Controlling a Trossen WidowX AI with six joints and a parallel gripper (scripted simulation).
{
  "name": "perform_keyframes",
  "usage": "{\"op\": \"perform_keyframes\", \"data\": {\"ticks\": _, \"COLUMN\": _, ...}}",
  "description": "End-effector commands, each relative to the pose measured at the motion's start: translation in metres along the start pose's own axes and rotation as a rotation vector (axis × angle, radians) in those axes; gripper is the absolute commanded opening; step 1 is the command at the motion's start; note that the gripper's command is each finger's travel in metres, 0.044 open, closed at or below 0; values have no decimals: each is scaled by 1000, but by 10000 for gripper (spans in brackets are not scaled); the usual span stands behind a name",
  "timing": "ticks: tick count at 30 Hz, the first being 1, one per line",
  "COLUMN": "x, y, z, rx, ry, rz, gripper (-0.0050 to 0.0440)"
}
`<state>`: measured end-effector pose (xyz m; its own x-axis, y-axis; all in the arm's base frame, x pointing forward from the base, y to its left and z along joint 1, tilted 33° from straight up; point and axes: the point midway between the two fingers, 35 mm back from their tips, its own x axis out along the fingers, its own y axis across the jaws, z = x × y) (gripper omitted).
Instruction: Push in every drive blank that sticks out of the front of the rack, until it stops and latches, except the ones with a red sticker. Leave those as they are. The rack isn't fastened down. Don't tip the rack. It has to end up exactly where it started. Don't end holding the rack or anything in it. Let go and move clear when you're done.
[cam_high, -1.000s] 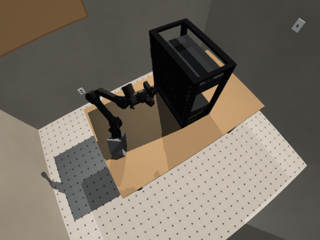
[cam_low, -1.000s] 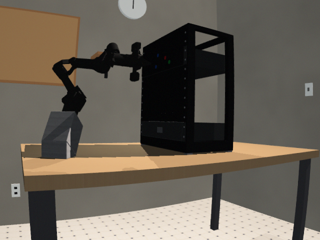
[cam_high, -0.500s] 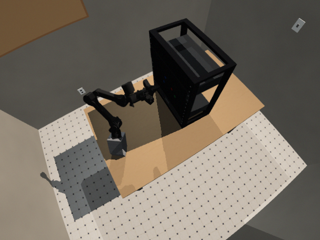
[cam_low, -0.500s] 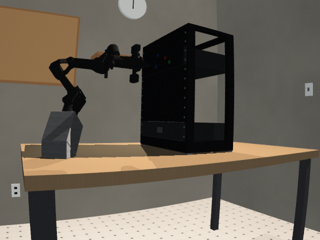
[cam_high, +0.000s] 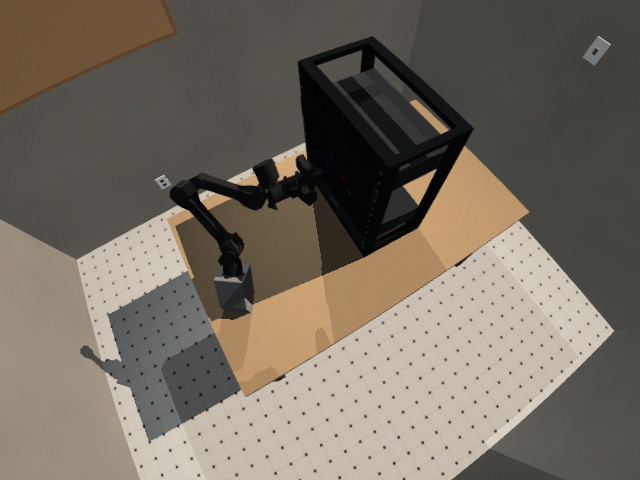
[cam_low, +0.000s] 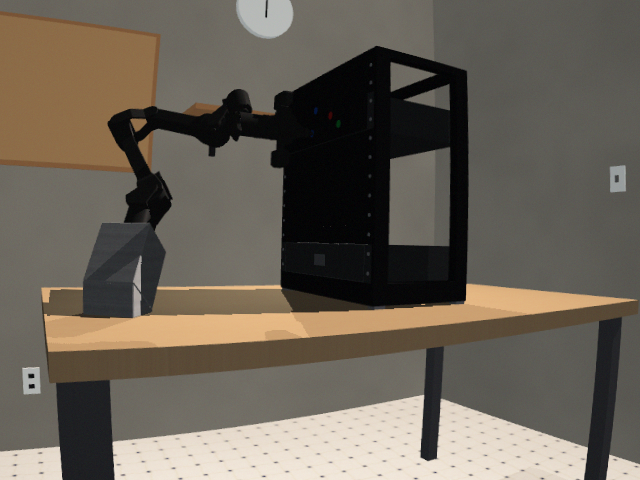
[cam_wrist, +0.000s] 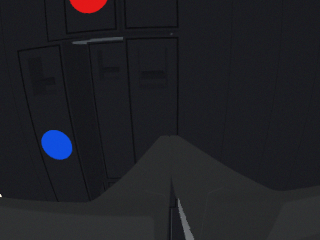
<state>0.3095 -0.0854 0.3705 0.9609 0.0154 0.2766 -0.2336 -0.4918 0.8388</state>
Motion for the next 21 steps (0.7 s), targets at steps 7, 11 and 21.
{"op": "perform_keyframes", "data": {"ticks": 7, "x": 3, "y": 8, "z": -5, "rx": -16, "ry": 10, "rz": 19, "gripper": 0}}
{"op": "perform_keyframes", "data": {"ticks": 11, "x": 3, "y": 12, "z": -6, "rx": -16, "ry": 10, "rz": 19, "gripper": 0}}
{"op": "perform_keyframes", "data": {"ticks": 21, "x": 3, "y": 14, "z": -7, "rx": -16, "ry": 10, "rz": 19, "gripper": 0}}
